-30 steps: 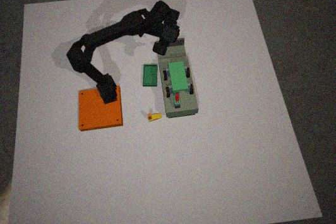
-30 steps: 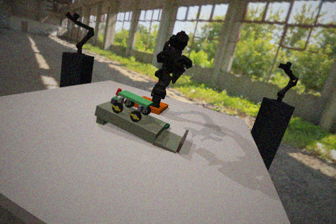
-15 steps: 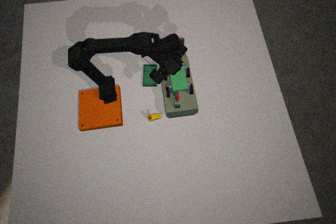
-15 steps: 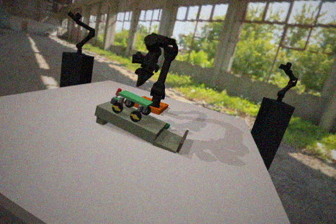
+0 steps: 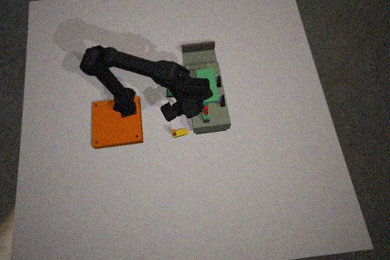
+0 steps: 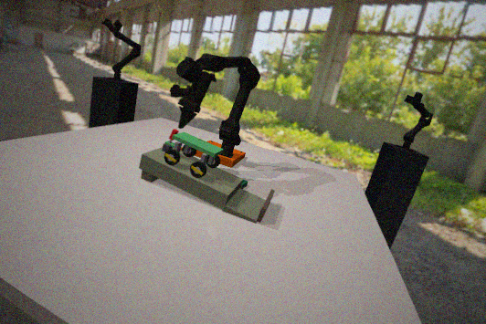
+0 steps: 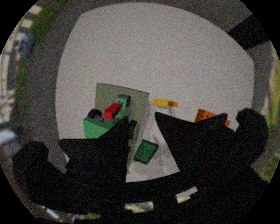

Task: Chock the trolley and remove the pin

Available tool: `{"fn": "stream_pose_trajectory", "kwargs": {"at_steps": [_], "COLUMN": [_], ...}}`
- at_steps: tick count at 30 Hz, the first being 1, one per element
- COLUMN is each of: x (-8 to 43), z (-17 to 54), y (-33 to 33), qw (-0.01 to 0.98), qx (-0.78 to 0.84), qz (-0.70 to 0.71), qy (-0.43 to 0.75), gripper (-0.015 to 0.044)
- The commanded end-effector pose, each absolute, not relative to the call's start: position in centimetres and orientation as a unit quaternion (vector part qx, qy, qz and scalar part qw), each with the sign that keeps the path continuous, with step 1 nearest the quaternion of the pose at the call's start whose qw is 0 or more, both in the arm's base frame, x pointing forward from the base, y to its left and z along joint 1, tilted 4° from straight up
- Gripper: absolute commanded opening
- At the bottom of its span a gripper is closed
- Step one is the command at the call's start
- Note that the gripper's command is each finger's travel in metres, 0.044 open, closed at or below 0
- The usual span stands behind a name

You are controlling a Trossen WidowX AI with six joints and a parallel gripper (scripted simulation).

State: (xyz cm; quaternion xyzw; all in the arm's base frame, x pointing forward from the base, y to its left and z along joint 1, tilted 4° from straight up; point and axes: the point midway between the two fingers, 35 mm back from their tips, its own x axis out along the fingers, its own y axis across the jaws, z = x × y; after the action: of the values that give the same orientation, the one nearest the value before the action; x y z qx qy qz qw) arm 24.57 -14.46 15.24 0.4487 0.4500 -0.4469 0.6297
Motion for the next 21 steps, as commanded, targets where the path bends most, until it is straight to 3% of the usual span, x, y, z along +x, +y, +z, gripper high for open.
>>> {"fn": "stream_pose_trajectory", "kwargs": {"at_steps": [1,9,21], "x": [21.6,16.6,16.6], "z": [13.6,11.7,9.7], "y": [-15.7,-16.6,-16.7], "qw": [0.581,0.491,0.489], "qx": [0.461,0.497,0.498], "qz": [-0.473,-0.493,-0.493], "qy": [0.476,0.519,0.520], "gripper": [0.0190,0.0190,0.0190]}}
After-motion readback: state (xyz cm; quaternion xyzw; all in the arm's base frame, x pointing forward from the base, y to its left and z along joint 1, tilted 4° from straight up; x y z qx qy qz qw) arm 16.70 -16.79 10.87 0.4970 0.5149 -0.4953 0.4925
